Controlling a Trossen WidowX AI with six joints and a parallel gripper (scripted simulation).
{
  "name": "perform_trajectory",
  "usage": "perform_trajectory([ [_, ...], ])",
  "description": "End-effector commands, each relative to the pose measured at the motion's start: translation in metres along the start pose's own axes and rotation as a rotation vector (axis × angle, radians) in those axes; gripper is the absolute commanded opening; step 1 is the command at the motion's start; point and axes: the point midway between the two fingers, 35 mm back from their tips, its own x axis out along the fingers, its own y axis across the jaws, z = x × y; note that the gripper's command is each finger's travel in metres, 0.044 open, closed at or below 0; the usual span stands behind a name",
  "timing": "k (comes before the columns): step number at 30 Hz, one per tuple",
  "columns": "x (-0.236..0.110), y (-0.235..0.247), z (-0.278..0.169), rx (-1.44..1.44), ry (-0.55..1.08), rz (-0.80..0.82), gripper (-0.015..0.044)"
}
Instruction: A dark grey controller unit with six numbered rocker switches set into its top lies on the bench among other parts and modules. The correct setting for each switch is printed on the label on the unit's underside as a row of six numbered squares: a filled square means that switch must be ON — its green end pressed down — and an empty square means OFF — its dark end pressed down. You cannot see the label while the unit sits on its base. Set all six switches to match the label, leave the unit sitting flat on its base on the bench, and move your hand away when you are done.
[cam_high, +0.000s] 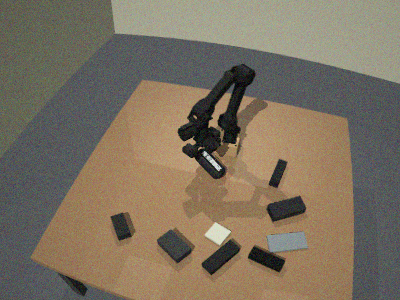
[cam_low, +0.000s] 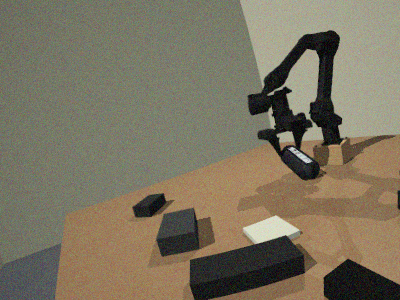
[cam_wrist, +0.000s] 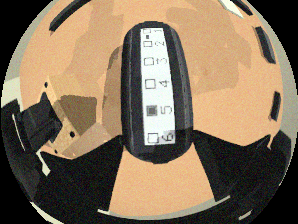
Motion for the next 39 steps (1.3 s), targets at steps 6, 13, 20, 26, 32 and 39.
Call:
perform_trajectory([
  [6, -0.009, -0.004, 0.004, 0.003, -0.001, -0.023, 0.0335],
  [13, -0.014, -0.004, 0.007, 0.003, -0.001, -0.024, 0.0335],
  [20, -0.018, -0.004, 0.011, 0.003, -0.002, -0.024, 0.0335],
  [26, -0.022, -0.004, 0.014, 0.003, -0.002, -0.024, 0.0335],
  [32, -0.025, -0.004, 0.017, 0.003, -0.002, -0.024, 0.0335],
  [39, -0.028, -0.003, 0.021, 0.003, -0.003, -0.024, 0.0335],
])
